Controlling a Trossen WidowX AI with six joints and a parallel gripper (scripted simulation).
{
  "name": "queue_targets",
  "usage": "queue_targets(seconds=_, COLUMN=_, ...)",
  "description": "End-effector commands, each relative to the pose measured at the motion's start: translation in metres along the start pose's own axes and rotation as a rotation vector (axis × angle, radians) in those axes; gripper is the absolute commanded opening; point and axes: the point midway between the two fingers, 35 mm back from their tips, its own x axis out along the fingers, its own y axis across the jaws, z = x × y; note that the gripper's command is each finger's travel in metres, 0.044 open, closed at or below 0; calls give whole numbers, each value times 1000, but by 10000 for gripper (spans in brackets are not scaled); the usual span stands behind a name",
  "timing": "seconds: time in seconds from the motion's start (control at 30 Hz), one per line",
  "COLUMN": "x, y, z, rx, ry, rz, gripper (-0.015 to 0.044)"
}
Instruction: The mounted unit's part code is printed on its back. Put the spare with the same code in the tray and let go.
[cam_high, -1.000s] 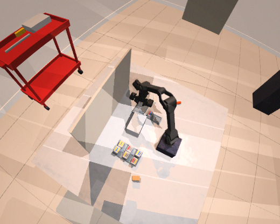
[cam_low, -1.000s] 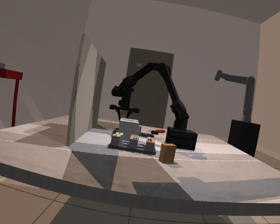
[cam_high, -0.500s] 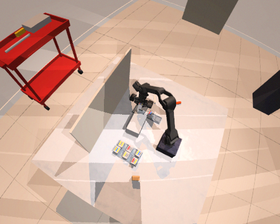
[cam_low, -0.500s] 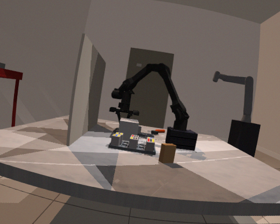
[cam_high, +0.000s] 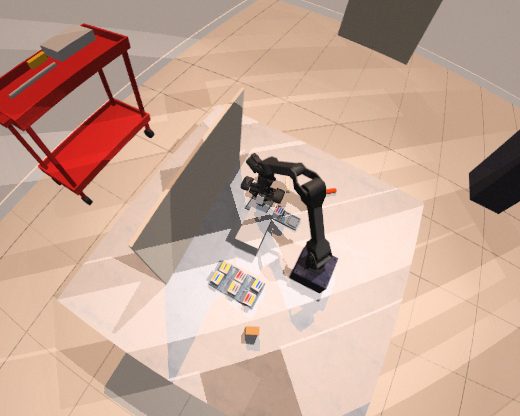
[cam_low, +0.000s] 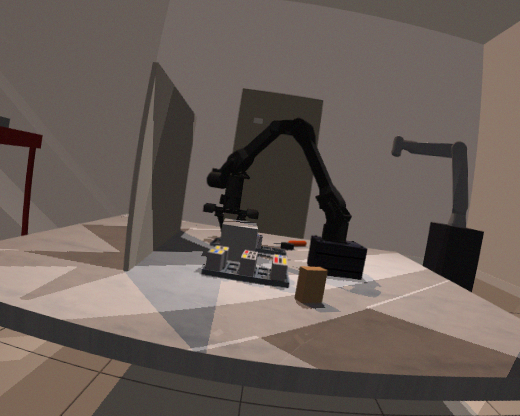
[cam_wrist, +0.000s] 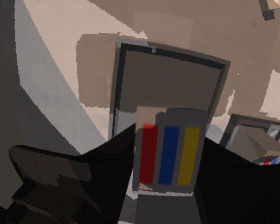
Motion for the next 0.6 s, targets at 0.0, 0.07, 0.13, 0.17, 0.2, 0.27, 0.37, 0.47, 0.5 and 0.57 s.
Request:
queue_targets(seconds=0.0, x=4, y=-1, z=-1, rx=-2, ry=0, rz=1, gripper=0)
queue_targets(seconds=0.07, x=6, y=-1, z=-1, rx=-2, ry=0, rz=1, gripper=0)
queue_targets(seconds=0.13, x=8, y=-2, z=-1, rx=-2, ry=0, rz=1, gripper=0)
queue_targets(seconds=0.17, x=9, y=-2, z=-1, rx=-2, ry=0, rz=1, gripper=0)
queue_targets(seconds=0.2, x=10, y=-2, z=-1, rx=-2, ry=1, rz=1, gripper=0)
queue_targets(seconds=0.27, x=7, y=-1, z=-1, rx=0, ry=0, rz=0, gripper=53)
queue_targets(seconds=0.37, x=7, y=-1, z=-1, rx=0, ry=0, rz=0, gripper=131)
queue_targets(seconds=0.47, x=7, y=-1, z=-1, rx=0, ry=0, rz=0, gripper=210)
queue_targets(seconds=0.5, x=7, y=-1, z=-1, rx=0, ry=0, rz=0, gripper=236)
queue_targets(seconds=0.57, x=7, y=-1, z=-1, rx=0, ry=0, rz=0, gripper=289)
